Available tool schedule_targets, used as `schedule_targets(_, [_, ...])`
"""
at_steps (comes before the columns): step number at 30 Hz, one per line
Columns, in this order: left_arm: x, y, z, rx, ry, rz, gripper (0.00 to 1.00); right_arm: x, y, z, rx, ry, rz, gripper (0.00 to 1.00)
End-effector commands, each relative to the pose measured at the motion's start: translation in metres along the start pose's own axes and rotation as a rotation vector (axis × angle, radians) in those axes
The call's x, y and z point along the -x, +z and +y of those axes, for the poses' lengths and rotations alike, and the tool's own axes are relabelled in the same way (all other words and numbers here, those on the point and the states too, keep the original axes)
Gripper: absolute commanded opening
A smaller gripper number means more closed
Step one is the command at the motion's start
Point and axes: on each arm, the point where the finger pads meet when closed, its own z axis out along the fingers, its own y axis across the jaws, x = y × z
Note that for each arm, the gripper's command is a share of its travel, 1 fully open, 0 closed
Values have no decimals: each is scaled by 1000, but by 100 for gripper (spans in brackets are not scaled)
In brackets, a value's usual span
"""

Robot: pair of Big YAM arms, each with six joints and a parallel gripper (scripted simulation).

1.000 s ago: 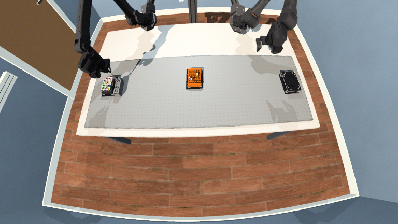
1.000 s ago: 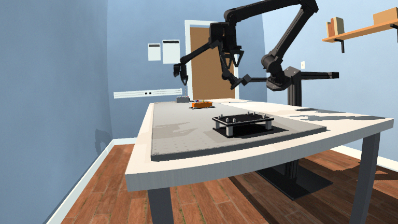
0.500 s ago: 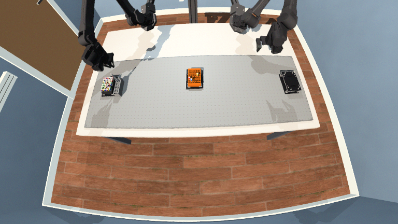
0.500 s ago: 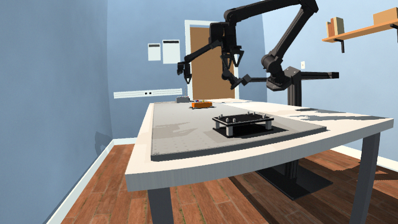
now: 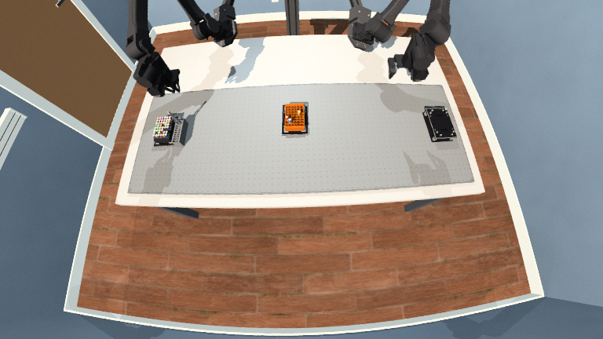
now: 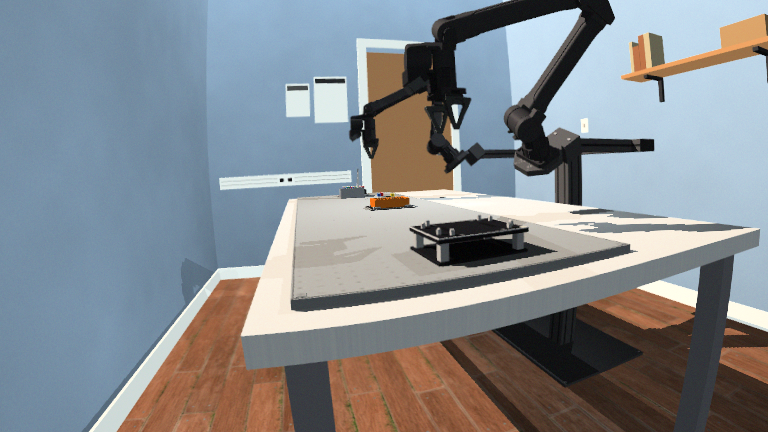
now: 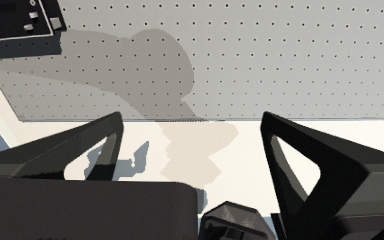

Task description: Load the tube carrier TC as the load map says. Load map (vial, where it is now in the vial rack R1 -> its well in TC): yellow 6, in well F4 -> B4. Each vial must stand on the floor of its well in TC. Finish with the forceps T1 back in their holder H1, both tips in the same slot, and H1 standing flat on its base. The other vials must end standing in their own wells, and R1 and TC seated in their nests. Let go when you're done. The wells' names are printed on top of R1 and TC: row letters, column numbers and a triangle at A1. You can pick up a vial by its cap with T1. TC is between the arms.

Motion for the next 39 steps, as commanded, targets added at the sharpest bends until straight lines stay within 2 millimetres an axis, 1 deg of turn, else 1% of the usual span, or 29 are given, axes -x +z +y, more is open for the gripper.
schedule_targets(1, [10, -9, 1, -3, -21, -24, 100, -7, -14, 9, 8, 22, -18, 24])
schedule_targets(6, [10, -9, 1, -3, -21, -24, 100, -22, -20, 21, 8, 22, -17, 24])
schedule_targets(8, [10, -9, 1, -3, -21, -24, 100, -22, -20, 21, 8, 22, -17, 24])
schedule_targets(9, [10, -9, 1, -3, -21, -24, 100, -18, -27, 21, 8, 30, -34, 24])
schedule_targets(10, [10, -9, 1, -3, -21, -24, 100, -28, -22, 26, 8, 22, -17, 24])
schedule_targets(21, [10, -9, 1, -3, -21, -24, 100, -59, -36, 52, 9, 22, -15, 24])
schedule_targets(22, [10, -9, 1, -3, -21, -24, 100, -59, -38, 53, 9, 24, -19, 24])
schedule_targets(23, [10, -9, 1, -3, -21, -24, 100, -49, -47, 50, 14, 38, -41, 24])
schedule_targets(25, [10, -9, 1, -3, -21, -24, 100, -49, -47, 50, 14, 38, -41, 24])
schedule_targets(26, [10, -9, 1, -3, -21, -24, 100, -50, -41, 50, 10, 33, -31, 24])
schedule_targets(39, [10, -9, 1, -3, -21, -24, 100, -50, -41, 50, 10, 33, -31, 24])
